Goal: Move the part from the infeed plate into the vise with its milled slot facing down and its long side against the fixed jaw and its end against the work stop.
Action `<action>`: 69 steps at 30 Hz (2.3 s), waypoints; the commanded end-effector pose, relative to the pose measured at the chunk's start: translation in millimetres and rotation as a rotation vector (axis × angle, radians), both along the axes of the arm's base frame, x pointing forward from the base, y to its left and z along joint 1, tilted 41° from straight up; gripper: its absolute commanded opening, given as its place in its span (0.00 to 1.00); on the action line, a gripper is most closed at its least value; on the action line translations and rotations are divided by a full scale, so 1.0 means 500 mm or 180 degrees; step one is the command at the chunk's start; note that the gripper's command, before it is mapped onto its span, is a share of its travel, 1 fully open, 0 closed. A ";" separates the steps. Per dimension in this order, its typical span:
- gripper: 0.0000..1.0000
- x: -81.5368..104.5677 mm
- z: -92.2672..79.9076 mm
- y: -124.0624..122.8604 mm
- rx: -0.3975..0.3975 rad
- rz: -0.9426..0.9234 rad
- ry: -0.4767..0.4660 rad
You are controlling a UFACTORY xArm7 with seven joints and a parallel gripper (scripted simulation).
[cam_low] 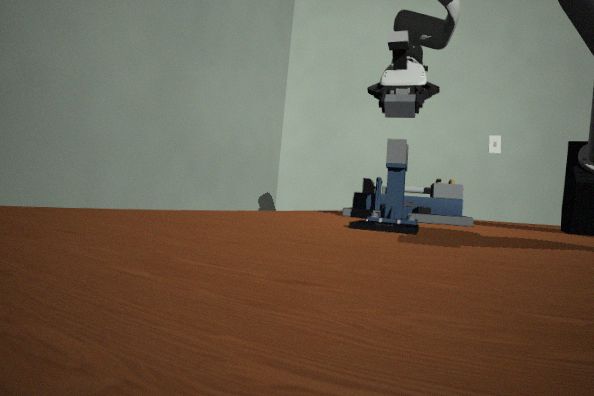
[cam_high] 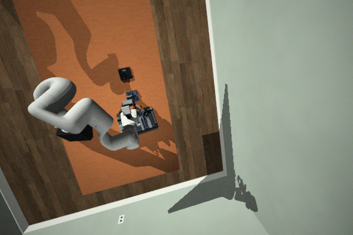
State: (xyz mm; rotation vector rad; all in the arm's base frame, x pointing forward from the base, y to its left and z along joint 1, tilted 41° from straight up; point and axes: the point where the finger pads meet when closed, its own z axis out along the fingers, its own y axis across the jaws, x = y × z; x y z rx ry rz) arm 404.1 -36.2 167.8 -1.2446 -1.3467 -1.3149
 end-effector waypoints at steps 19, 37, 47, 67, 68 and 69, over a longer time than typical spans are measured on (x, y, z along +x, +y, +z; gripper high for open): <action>0.00 0.001 0.000 -0.002 -0.0008 -0.0009 -0.0007; 0.00 0.003 -0.010 0.006 -0.0008 -0.0009 -0.0007; 0.00 0.005 -0.021 0.016 -0.0008 -0.0009 -0.0007; 0.00 0.010 -0.047 0.038 -0.0008 -0.0009 -0.0007; 0.00 0.010 -0.049 0.039 -0.0008 -0.0009 -0.0007; 0.00 0.011 -0.051 0.041 -0.0008 -0.0009 -0.0007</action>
